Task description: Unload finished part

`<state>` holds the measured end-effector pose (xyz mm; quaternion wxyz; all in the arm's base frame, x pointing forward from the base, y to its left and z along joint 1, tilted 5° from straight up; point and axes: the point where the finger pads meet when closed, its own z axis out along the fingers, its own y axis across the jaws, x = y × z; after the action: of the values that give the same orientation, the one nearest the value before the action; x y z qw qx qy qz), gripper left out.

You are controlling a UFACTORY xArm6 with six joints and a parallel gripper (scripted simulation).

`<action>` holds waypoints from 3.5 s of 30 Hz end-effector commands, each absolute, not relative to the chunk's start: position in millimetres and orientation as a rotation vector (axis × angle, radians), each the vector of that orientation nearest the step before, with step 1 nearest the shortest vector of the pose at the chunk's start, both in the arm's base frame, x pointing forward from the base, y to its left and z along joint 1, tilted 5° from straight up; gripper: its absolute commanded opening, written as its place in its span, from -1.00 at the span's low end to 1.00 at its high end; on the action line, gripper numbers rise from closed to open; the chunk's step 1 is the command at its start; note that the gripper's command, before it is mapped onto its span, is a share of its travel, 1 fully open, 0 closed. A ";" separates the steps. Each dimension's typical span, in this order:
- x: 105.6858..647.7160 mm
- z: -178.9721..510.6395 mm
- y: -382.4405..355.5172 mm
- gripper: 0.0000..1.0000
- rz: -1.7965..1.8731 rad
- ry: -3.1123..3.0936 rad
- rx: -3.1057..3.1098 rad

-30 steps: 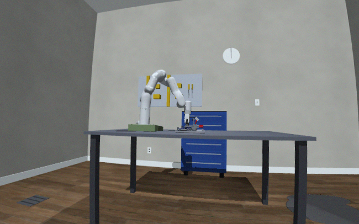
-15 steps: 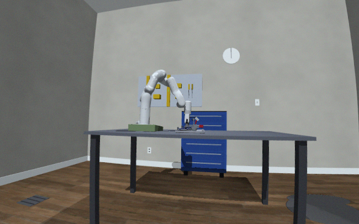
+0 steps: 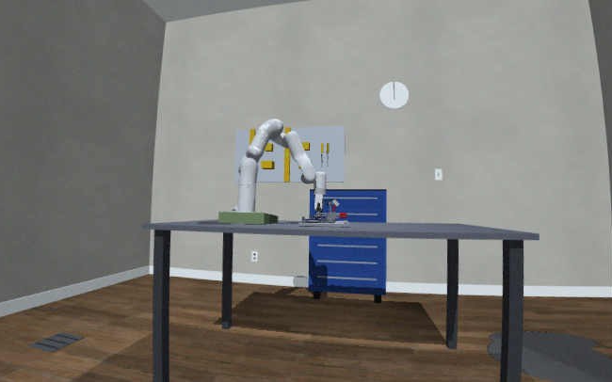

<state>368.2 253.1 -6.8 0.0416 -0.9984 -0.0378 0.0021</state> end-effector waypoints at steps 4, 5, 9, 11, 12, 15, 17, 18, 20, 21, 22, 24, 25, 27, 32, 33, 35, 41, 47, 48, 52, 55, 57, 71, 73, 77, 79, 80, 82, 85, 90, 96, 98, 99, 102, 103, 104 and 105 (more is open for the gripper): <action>369.6 -5.4 253.9 0.89 0.001 -0.116 -3.054; 369.6 -5.2 253.9 0.89 0.001 -0.116 -3.054; 369.6 -2.7 253.7 0.89 0.001 -0.116 -3.054; 369.6 0.1 253.5 0.89 0.001 -0.116 -3.054; 369.6 1.8 253.3 0.89 0.001 -0.116 -3.054; 369.6 8.8 252.7 0.89 0.001 -0.116 -3.054; 369.6 11.7 252.5 0.89 0.001 -0.116 -3.054; 369.6 11.7 252.5 0.89 0.001 -0.116 -3.054; 369.7 18.2 251.9 0.89 0.001 -0.116 -3.054; 369.7 21.7 251.6 0.89 0.001 -0.116 -3.054; 369.7 25.5 251.3 0.89 0.001 -0.116 -3.054; 369.7 33.6 250.6 0.89 0.001 -0.116 -3.054; 369.7 37.8 250.2 0.89 0.001 -0.116 -3.054; 369.8 46.4 249.5 0.89 0.001 -0.116 -3.054; 369.8 66.5 247.8 0.89 0.001 -0.116 -3.054; 369.9 70.1 247.5 0.89 0.001 -0.116 -3.054; 369.9 70.1 247.5 0.89 0.001 -0.116 -3.054; 369.9 86.7 246.1 0.89 0.001 -0.116 -3.054; 370.0 93.6 245.5 0.89 0.001 -0.116 -3.054; 370.0 93.9 245.5 0.89 0.001 -0.116 -3.054; 370.0 94.2 245.4 0.89 0.001 -0.116 -3.054; 370.0 94.2 245.4 0.89 0.001 -0.116 -3.054; 370.0 94.3 245.4 0.89 0.001 -0.116 -3.054; 370.0 96.1 245.3 0.89 0.001 -0.116 -3.054; 370.0 98.2 245.1 0.89 0.001 -0.116 -3.054; 370.1 105.5 244.5 0.89 0.001 -0.116 -3.054; 370.1 110.7 244.1 0.89 0.001 -0.116 -3.054; 370.1 113.6 243.8 0.89 0.001 -0.116 -3.054; 370.1 120.0 243.3 0.89 0.001 -0.116 -3.054; 370.1 127.0 242.7 0.89 0.001 -0.116 -3.054; 370.2 142.0 241.4 0.89 0.001 -0.116 -3.054; 370.3 163.4 239.6 0.89 0.001 -0.116 -3.054; 370.3 169.4 239.0 0.89 0.001 -0.116 -3.054; 370.3 172.1 238.8 0.89 0.001 -0.116 -3.054; 370.3 176.8 238.4 0.89 0.001 -0.116 -3.054; 370.3 176.8 238.4 0.89 0.001 -0.116 -3.054; 370.3 178.7 238.2 0.89 0.001 -0.116 -3.054; 370.3 180.4 238.1 0.89 0.001 -0.116 -3.054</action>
<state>369.4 238.0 174.7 0.0418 -0.9984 -0.0378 0.0018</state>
